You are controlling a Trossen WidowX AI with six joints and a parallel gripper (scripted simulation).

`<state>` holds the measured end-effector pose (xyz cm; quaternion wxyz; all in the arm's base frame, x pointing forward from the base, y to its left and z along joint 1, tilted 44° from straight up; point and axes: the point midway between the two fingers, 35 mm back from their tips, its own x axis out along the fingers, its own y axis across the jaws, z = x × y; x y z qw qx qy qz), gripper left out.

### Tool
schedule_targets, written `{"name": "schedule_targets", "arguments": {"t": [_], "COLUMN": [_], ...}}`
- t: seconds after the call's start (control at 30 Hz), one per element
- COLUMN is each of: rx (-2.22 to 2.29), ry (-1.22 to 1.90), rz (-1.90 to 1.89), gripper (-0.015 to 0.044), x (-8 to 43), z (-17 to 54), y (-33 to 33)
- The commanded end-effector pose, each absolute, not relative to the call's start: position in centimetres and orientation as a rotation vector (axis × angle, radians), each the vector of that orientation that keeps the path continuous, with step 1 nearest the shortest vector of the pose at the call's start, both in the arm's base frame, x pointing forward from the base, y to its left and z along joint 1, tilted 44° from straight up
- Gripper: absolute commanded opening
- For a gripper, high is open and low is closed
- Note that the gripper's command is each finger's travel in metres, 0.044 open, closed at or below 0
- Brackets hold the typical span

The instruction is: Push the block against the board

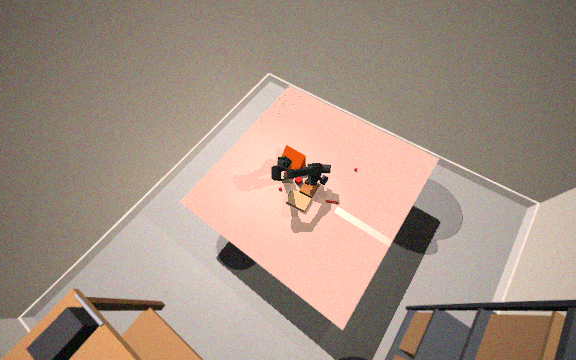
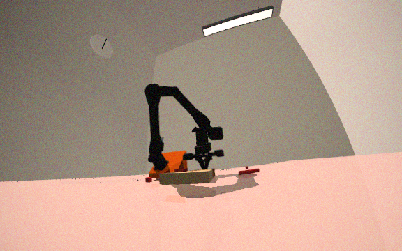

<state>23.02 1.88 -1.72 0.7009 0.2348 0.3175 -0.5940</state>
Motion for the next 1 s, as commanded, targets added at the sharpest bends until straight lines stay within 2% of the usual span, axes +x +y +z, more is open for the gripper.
{"name": "schedule_targets", "arguments": {"t": [0.0,0.97], "rx": [0.518,0.520], "ry": [0.705,0.707], "rz": [-1.322,-1.321], "gripper": [0.0000,0.0000], "x": [23.2,23.9], "z": [-1.3,0.3], "y": [1.3,-0.1]}}
